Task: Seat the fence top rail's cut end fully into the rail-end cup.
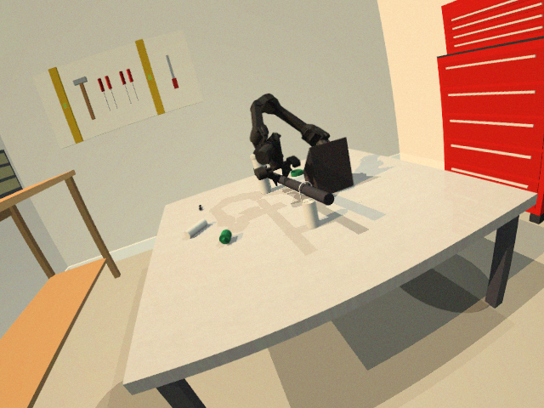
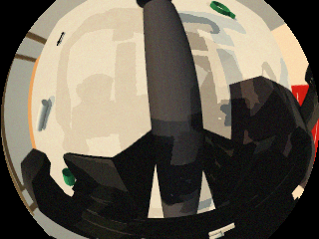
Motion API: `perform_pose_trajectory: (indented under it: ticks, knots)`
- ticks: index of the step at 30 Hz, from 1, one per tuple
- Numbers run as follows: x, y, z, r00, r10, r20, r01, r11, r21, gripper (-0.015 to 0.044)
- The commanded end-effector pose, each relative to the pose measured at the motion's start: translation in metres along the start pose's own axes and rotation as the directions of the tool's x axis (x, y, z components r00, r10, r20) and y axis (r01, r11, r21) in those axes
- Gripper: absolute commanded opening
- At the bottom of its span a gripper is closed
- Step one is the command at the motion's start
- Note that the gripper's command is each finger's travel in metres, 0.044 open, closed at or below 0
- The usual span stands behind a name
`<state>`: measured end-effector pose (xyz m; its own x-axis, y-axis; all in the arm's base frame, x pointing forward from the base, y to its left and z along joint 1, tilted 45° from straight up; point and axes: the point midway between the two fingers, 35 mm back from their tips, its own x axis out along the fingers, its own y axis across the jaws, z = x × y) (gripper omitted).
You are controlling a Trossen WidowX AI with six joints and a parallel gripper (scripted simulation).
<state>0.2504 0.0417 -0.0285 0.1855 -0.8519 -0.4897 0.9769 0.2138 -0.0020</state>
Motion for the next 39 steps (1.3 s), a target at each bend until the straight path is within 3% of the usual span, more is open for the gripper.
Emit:
perform_pose_trajectory:
  ticks: [1,39]
  knots:
    - [0.000,0.000,0.000,1.000,0.005,0.002,-0.005,1.000,-0.003,0.0000]
    - [-0.003,0.006,0.016,1.000,-0.002,0.003,0.002,1.000,-0.008,0.0000]
